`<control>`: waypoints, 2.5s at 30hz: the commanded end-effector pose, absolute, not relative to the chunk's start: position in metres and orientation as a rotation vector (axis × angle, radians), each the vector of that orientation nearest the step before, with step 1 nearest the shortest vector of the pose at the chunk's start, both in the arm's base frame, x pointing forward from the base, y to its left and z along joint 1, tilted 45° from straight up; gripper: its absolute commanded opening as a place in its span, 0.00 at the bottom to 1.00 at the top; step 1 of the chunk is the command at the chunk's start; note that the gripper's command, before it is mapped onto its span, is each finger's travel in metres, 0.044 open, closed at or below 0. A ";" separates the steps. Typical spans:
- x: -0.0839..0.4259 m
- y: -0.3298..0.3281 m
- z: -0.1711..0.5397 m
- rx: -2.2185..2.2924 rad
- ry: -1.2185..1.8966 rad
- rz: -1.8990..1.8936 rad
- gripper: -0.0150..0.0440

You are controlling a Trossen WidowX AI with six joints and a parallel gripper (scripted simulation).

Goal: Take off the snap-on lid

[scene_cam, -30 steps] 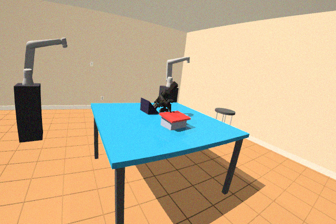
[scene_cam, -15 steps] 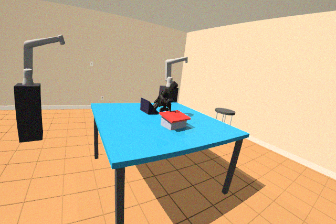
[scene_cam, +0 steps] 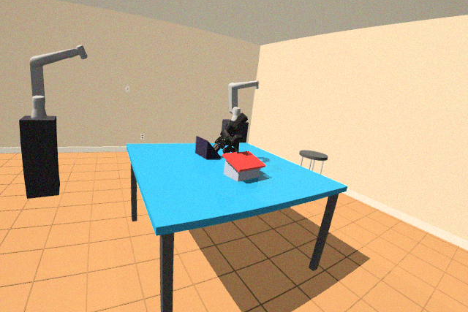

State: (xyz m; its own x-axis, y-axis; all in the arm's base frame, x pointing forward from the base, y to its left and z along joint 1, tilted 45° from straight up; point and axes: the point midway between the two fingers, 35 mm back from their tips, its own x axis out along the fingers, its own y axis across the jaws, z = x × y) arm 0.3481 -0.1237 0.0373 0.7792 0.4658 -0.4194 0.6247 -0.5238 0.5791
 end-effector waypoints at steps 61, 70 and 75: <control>0.387 -0.184 0.103 2.212 0.797 -0.265 0.25; 0.387 -0.192 0.111 2.212 0.798 -0.265 0.25; 0.386 -0.196 0.116 2.212 0.798 -0.265 0.25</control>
